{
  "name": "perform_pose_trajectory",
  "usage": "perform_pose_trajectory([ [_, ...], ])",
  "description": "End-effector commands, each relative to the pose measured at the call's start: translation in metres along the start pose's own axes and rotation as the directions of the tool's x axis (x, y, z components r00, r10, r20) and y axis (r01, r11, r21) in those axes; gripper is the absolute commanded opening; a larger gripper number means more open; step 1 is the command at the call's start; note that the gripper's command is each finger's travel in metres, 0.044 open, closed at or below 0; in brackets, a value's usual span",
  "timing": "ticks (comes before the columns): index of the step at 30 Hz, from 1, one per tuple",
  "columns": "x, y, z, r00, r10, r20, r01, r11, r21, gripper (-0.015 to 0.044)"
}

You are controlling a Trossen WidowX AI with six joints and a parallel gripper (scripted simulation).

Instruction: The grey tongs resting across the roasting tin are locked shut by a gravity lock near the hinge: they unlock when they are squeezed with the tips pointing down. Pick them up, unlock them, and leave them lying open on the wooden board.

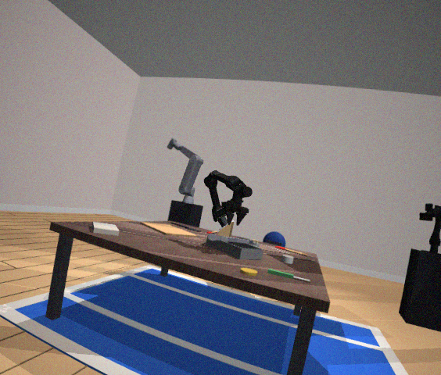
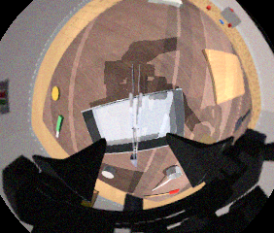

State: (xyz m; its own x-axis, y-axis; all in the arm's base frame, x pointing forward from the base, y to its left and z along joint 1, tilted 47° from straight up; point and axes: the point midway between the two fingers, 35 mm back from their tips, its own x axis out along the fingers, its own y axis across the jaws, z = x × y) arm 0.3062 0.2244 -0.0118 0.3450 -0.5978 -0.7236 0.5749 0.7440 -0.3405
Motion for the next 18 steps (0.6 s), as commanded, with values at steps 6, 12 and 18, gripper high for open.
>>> perform_pose_trajectory([
  [6, 0.052, -0.004, -0.005, 0.99, -0.137, -0.045, 0.14, 0.987, 0.081, 0.044],
  [12, 0.053, -0.002, 0.007, 0.99, -0.137, -0.044, 0.14, 0.987, 0.082, 0.044],
  [18, 0.053, -0.002, 0.007, 0.99, -0.137, -0.044, 0.14, 0.987, 0.082, 0.044],
])
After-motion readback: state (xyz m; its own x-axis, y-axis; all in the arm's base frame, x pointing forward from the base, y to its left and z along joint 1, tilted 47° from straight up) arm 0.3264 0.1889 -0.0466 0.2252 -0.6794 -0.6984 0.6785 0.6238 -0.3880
